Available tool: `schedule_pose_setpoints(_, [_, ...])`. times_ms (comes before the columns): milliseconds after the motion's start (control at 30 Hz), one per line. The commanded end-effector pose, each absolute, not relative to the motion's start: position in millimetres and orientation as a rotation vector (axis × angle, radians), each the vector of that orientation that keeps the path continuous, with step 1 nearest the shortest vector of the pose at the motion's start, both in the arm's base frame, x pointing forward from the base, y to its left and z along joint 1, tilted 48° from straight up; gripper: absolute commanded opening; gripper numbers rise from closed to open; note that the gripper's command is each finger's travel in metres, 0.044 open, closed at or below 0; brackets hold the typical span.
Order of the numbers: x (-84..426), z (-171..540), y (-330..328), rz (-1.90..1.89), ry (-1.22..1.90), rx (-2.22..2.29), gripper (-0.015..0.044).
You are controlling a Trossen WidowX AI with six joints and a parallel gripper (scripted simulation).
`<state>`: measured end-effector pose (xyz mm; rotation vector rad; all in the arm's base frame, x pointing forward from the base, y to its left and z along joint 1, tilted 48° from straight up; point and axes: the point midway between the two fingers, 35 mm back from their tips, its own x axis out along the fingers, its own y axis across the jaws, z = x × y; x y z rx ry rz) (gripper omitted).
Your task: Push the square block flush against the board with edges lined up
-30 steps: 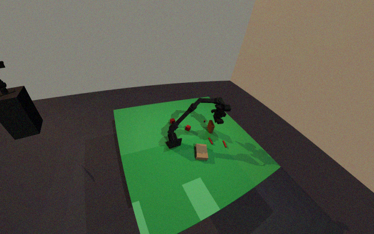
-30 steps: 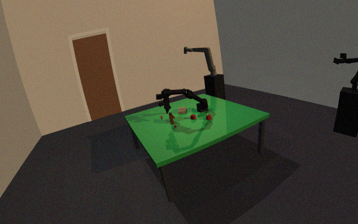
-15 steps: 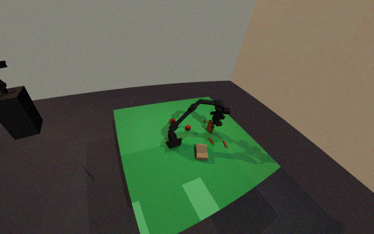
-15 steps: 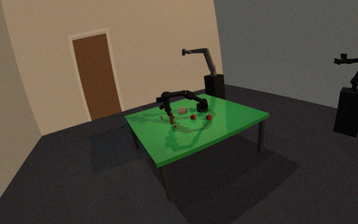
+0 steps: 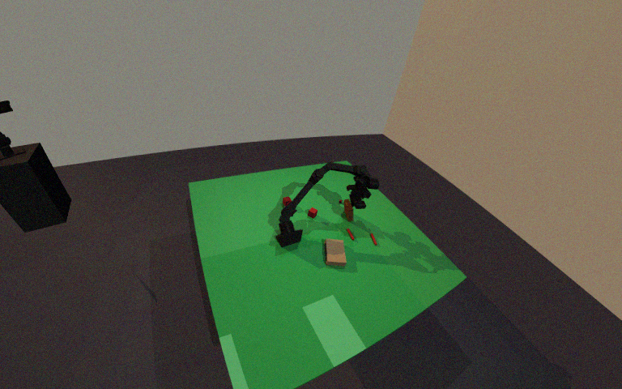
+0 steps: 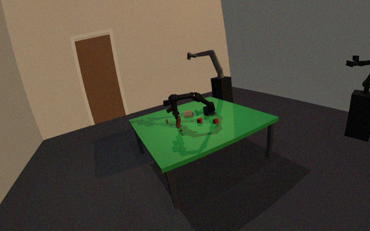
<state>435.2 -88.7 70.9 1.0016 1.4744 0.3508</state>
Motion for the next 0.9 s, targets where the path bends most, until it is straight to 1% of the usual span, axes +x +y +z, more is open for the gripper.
schedule_pose_setpoints(0, [429.8, 71.6, -86.8, 0.339, 1.486, 1.002, 0.0])
schedule_pose_setpoints(333, [416.2, 75.2, -80.4, 0.318, 1.51, 0.999, 0.0])
schedule_pose_setpoints(867, [436.1, 71.6, -88.0, 0.32, 1.491, 1.001, 0.0])
